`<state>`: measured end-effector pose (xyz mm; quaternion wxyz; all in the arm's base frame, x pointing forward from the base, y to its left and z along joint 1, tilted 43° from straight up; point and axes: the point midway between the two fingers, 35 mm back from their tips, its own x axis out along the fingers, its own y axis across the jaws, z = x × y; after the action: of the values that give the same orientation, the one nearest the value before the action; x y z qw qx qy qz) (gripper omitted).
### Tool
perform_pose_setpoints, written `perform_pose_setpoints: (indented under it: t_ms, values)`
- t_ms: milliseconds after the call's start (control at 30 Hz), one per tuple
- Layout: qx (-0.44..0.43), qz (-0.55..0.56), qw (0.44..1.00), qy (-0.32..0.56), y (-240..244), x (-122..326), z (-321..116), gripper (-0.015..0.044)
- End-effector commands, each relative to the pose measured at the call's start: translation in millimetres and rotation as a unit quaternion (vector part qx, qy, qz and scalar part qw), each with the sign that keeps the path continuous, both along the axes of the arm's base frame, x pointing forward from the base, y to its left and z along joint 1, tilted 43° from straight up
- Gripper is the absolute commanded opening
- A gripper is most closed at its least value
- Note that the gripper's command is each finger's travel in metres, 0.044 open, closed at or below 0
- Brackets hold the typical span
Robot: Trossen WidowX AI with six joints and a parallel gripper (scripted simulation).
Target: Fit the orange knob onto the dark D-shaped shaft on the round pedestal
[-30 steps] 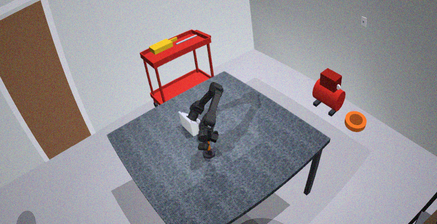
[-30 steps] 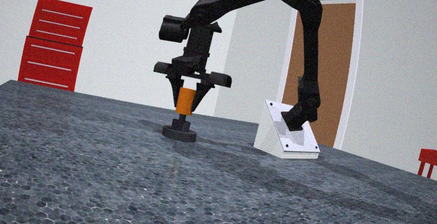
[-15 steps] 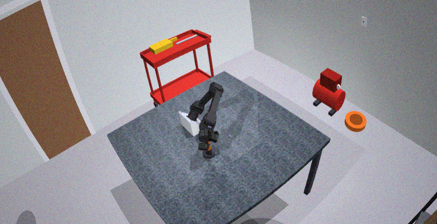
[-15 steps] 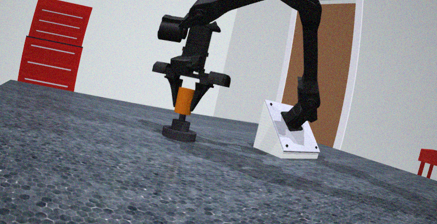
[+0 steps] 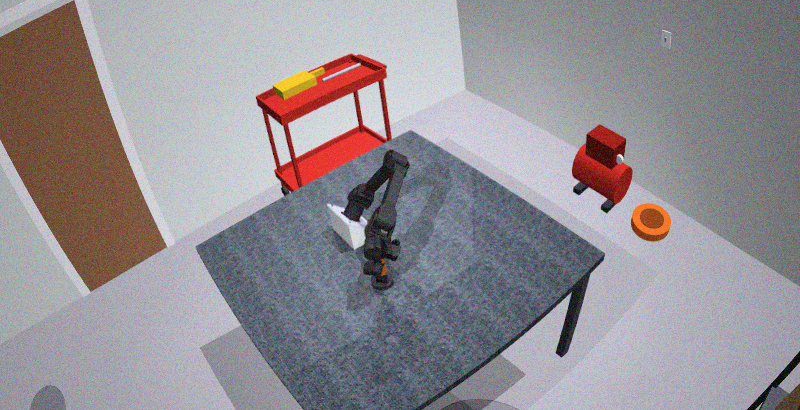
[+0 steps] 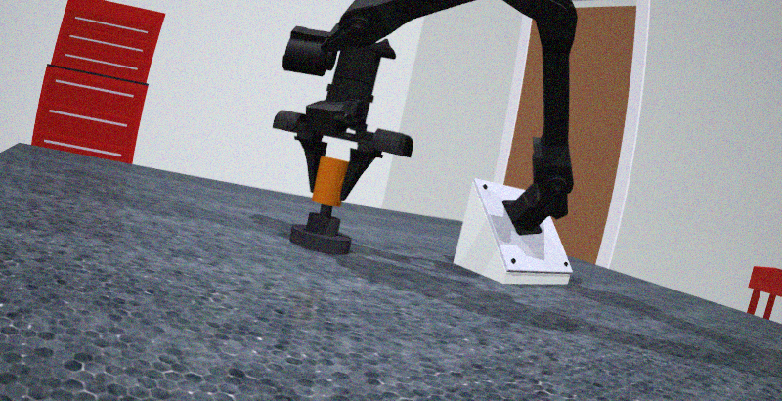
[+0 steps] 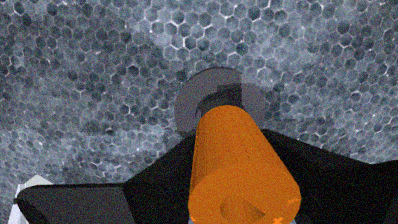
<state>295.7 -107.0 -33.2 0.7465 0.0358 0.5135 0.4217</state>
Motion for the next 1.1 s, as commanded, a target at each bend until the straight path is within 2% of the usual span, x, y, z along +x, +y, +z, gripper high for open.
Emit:
perform_pose_setpoints:
  t_ms: [0,400,633,1067]
  values:
    - [0.002,-0.002,1.000,0.002,0.8,-3.2,-0.7,0.0000]
    - [0.002,-0.002,1.000,0.002,-2.6,-4.5,2.5,0.0000]
    - [-0.010,0.071,0.995,-0.065,-2.7,-3.0,1.9,0.0000]
    - [-0.011,0.075,0.995,-0.068,-2.9,1.8,2.4,0.0000]
